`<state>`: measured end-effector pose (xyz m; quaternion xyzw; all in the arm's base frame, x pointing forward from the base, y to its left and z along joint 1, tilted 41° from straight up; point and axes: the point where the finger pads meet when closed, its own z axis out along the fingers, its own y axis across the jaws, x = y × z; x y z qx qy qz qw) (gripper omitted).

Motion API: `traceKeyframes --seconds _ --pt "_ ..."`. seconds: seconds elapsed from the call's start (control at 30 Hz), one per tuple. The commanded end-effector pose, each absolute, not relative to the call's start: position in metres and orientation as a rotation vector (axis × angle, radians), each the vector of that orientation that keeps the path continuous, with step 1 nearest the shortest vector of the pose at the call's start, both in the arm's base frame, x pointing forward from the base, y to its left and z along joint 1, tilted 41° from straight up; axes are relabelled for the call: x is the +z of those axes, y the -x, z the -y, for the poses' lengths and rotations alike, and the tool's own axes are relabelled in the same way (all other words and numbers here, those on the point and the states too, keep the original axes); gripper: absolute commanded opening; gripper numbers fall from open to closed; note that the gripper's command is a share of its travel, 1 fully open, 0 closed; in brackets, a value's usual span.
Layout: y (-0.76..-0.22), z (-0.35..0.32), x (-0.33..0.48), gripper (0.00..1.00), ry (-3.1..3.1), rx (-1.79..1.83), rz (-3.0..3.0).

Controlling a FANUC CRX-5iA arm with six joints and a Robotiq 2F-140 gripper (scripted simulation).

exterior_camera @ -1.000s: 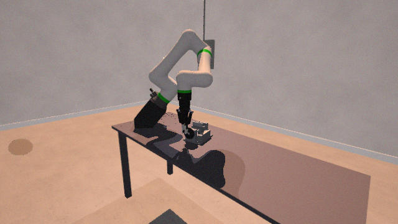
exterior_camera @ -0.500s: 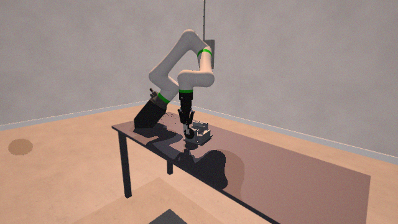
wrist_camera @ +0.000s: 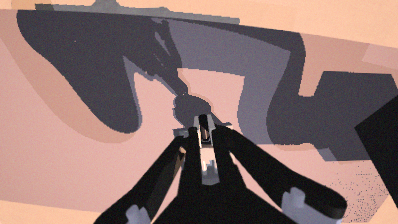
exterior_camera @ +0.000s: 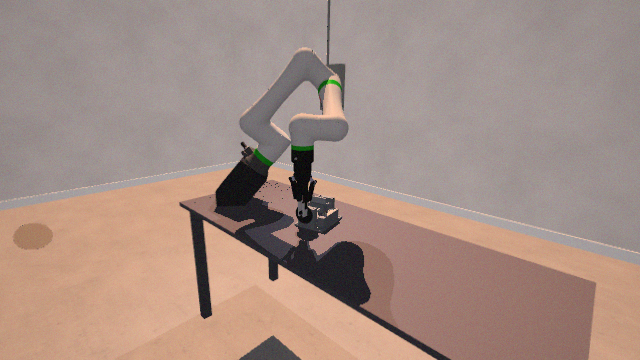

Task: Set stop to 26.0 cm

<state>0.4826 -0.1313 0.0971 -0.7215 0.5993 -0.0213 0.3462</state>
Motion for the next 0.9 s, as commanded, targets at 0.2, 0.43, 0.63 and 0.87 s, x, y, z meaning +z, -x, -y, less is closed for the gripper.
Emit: traceKeyframes --seconds 0.2,0.43,0.63,0.87 --pt "-0.495 0.127 0.095 0.04 1.872 -0.056 -1.556" --pt "-0.501 0.123 0.092 0.04 1.872 -0.056 -1.556" --pt "-0.508 0.118 0.084 0.04 1.872 -0.056 -1.556" --pt "-0.510 0.111 0.070 0.04 1.872 -0.056 -1.556"
